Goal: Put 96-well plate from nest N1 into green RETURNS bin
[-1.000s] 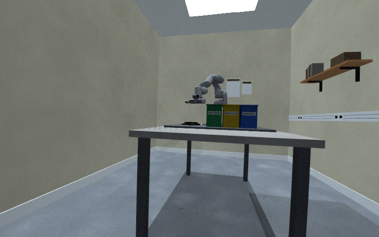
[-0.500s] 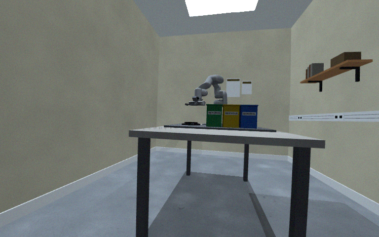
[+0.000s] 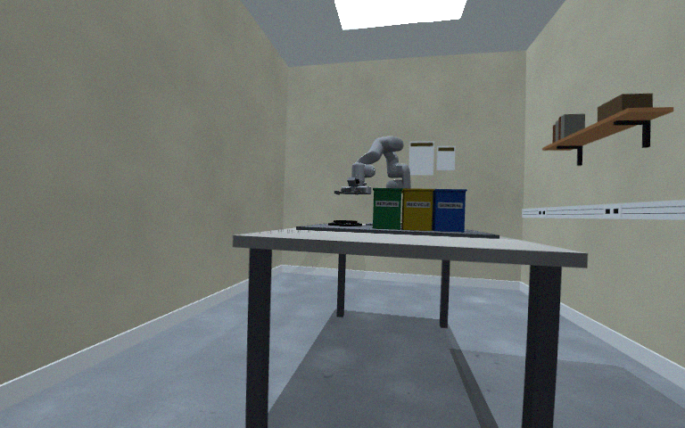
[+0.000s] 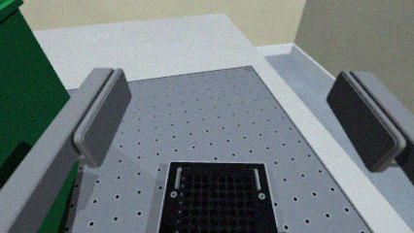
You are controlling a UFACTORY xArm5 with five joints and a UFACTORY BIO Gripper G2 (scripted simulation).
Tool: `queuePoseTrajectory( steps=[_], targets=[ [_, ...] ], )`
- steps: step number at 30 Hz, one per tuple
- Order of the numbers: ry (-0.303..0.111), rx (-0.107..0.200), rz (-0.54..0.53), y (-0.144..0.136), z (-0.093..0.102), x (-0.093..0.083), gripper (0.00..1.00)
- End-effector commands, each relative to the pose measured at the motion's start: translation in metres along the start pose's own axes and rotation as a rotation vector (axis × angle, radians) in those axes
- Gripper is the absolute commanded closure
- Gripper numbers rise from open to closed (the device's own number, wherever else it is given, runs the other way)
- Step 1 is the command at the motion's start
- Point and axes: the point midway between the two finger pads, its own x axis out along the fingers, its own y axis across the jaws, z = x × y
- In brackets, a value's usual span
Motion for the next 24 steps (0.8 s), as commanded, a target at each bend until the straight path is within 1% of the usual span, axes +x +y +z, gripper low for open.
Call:
queuePoseTrajectory(
  steps=[1,5,7,22,24],
  targets=[
    [-0.005,-0.001,0.0,0.0,-0.006,0.001,0.63],
    [-0.005,-0.001,0.0,0.0,-0.013,0.001,0.63],
    [-0.005,-0.001,0.0,0.0,-0.013,0.001,0.63],
    [-0.005,-0.001,0.0,0.0,-0.038,0.001,0.63],
    [-0.005,-0.001,0.0,0.0,-0.038,0.001,0.63]
  ],
)
